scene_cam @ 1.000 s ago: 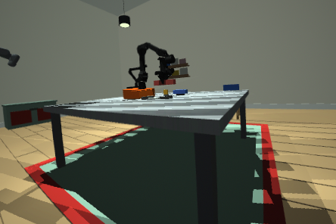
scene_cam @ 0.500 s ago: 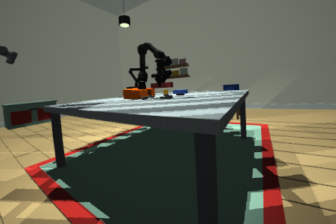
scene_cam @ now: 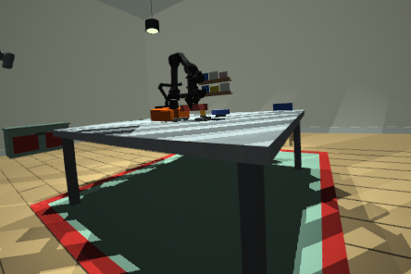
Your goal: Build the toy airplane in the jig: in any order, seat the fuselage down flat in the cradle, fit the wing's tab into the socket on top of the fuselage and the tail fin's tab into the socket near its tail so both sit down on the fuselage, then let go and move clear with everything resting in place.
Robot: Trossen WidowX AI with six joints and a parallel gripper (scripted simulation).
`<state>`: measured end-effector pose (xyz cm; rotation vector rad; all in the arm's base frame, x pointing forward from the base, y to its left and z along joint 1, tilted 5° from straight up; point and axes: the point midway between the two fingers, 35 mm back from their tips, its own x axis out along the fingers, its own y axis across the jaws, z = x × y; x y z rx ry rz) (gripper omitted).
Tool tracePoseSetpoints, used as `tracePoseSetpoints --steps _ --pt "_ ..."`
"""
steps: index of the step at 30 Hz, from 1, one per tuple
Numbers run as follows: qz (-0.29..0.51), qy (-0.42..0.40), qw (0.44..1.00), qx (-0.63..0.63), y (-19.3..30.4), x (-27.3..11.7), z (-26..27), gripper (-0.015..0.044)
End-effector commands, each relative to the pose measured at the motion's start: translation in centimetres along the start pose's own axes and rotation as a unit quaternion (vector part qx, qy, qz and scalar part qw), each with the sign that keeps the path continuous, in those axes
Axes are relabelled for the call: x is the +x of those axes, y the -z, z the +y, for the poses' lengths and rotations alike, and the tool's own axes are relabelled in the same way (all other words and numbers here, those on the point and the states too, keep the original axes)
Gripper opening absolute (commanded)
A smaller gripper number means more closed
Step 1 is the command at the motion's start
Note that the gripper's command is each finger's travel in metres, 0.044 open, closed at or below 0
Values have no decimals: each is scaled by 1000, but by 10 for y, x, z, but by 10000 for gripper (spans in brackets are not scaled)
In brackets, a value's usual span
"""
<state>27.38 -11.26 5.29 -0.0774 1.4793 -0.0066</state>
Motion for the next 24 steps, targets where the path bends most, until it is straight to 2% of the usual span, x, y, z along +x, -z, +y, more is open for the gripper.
tracePoseSetpoints --steps 1,5,24 --pt "-3 -2 1000 -2 -1 0 -1 105" --pt "-3 -2 1000 -2 0 1 -1 197" --pt "-3 -2 1000 -2 -1 3 -1 197"
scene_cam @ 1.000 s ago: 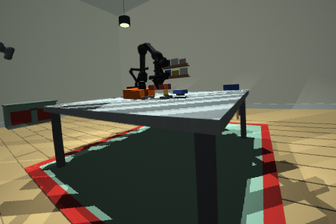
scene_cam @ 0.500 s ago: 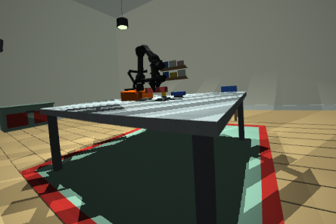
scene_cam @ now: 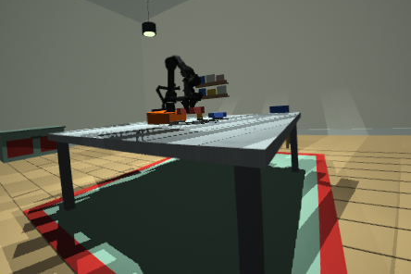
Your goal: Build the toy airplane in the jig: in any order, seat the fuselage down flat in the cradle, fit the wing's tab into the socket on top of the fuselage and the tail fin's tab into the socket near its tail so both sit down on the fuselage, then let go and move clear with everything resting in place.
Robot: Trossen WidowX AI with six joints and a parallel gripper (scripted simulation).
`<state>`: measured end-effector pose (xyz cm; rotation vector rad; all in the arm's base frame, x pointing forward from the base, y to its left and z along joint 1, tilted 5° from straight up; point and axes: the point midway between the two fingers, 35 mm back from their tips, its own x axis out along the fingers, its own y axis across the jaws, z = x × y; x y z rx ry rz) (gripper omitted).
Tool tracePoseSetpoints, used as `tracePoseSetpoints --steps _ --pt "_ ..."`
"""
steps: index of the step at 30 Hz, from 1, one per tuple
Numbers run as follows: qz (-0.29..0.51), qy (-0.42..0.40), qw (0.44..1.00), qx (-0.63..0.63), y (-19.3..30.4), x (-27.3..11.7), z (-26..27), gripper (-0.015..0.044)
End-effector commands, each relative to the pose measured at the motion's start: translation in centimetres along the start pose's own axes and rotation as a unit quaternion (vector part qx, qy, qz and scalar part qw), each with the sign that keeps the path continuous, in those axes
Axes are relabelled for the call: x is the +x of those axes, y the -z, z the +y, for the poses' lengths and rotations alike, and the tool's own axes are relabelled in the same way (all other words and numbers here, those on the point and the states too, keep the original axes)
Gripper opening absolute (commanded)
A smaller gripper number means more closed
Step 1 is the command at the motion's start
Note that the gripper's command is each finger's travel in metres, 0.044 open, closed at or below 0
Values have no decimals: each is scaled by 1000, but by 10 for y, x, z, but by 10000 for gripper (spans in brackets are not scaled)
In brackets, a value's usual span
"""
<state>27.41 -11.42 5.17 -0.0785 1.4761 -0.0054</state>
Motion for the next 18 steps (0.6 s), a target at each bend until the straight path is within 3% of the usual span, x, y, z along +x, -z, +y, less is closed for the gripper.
tracePoseSetpoints --steps 1,18 --pt "-1 -2 1000 -1 -1 3 0 197" --pt "-1 -2 1000 -1 -1 31 1 197"
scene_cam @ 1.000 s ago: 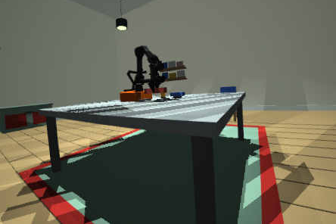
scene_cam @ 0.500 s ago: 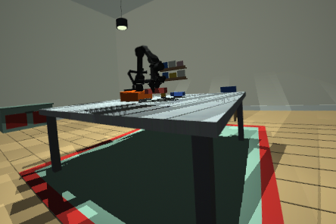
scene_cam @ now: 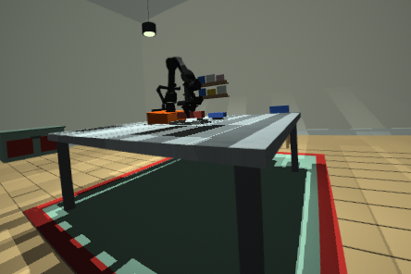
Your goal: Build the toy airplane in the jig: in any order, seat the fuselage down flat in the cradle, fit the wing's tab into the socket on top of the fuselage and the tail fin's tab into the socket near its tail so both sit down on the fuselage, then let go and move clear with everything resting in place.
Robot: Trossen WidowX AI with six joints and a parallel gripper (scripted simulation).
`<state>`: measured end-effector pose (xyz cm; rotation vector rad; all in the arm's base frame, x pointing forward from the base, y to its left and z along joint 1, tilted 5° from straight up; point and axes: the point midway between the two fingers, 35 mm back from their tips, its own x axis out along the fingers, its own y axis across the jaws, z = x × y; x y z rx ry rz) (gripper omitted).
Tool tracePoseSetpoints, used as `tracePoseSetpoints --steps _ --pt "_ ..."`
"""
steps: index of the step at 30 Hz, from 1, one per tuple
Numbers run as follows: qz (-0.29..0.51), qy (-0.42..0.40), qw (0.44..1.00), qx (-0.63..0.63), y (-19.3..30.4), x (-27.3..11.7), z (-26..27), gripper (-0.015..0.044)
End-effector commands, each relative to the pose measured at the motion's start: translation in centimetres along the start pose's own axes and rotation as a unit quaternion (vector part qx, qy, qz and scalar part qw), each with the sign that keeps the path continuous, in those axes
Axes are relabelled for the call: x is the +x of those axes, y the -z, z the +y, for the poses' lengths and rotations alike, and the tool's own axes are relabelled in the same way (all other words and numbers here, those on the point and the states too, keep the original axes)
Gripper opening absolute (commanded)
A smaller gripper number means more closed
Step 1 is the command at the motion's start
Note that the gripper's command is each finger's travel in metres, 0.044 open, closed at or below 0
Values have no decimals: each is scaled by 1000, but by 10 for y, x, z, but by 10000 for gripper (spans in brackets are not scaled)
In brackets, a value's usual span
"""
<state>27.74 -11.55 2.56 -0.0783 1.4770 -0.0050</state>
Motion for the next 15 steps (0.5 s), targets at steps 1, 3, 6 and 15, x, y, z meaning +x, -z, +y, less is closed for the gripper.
tracePoseSetpoints --steps 1,3,6,15 --pt "-2 -1 1000 -1 0 6 1 197" --pt "-2 -1 1000 -1 0 9 1 197" --pt "-2 -1 1000 -1 0 13 1 197" --pt "1 0 1000 0 1 12 1 151"
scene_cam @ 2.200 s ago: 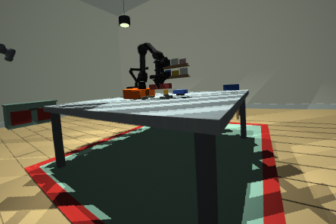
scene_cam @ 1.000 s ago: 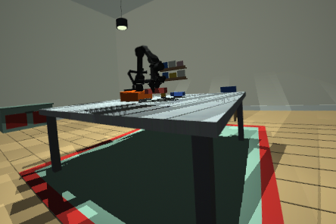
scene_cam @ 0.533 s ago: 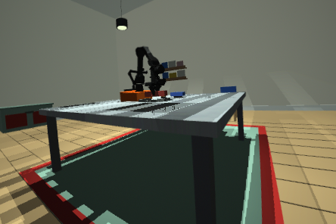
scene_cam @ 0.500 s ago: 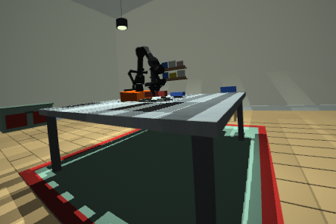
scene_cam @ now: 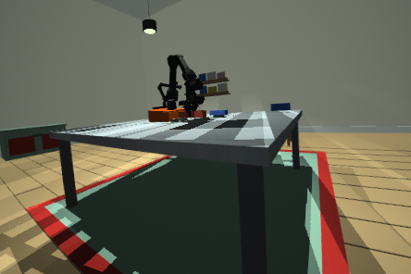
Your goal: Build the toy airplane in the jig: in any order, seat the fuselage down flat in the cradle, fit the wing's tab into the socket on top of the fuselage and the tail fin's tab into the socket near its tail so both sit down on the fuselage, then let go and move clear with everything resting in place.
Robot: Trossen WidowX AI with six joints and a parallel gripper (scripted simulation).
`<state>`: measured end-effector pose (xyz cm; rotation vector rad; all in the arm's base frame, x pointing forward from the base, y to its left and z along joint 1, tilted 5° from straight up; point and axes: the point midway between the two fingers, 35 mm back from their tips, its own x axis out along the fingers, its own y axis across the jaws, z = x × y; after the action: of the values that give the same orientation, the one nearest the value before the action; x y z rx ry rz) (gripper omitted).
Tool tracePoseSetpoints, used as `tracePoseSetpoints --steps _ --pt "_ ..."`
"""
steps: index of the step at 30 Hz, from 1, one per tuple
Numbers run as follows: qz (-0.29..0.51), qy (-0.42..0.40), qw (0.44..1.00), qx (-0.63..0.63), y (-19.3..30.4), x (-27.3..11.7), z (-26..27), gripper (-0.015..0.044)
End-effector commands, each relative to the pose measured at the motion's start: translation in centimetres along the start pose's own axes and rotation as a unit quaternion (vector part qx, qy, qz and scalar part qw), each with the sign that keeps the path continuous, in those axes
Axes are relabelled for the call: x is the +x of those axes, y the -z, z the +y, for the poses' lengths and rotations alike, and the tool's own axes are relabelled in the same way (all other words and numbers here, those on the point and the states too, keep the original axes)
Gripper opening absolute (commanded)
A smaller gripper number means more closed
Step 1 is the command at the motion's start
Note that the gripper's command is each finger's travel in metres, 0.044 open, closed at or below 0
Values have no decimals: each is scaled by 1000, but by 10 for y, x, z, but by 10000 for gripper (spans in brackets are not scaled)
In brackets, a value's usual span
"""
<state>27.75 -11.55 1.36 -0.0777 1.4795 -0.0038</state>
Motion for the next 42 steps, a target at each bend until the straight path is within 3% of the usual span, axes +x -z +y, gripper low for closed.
tracePoseSetpoints --steps 1,5,21,29,36,42 --pt "0 0 1000 0 0 0 0 124" --pt "0 0 1000 0 0 0 0 19" --pt "0 0 1000 0 0 0 0 439" --pt "0 0 1000 0 -1 -3 0 440" --pt "-3 -1 1000 -1 0 -104 -1 440" --pt "-3 -1 1000 -1 -4 -108 -3 440"
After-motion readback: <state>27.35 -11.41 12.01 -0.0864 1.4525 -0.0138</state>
